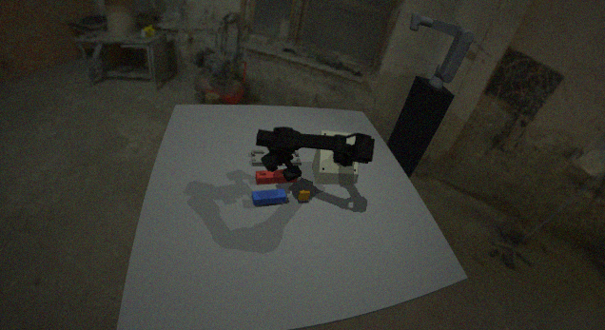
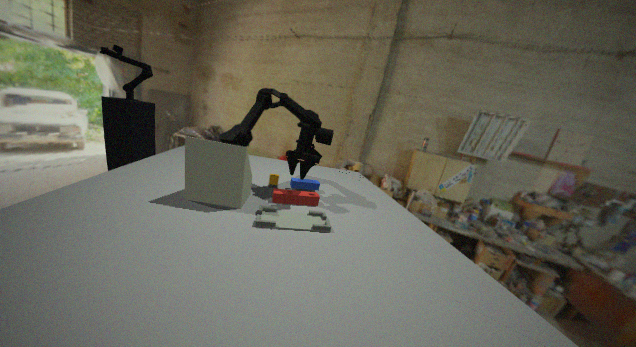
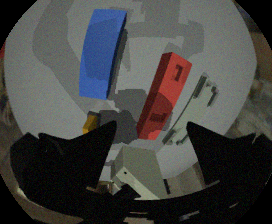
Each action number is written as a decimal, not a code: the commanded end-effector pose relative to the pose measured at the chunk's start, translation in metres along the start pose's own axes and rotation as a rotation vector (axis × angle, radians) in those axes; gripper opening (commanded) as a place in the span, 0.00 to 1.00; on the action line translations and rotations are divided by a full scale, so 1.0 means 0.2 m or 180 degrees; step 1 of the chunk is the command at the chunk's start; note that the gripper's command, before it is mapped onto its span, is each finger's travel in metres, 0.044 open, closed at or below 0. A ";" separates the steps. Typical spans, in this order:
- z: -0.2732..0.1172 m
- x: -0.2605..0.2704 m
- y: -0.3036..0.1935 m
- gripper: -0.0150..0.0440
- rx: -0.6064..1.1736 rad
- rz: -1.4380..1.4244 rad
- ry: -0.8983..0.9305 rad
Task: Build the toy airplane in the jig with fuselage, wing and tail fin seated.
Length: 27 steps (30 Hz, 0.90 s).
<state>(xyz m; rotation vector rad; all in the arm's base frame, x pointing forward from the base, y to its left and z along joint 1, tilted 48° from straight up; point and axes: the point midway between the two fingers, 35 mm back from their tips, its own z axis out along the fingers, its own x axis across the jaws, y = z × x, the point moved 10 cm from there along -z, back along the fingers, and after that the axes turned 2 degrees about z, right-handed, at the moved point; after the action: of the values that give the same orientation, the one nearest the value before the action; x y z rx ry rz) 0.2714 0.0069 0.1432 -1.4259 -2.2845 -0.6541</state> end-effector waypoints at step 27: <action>0.23 -0.27 -0.09 1.00 -0.0396 0.0905 0.0660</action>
<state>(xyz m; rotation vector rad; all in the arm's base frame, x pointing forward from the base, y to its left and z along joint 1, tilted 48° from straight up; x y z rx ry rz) 0.2775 -0.0193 0.0798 -1.6192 -1.8853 -0.8270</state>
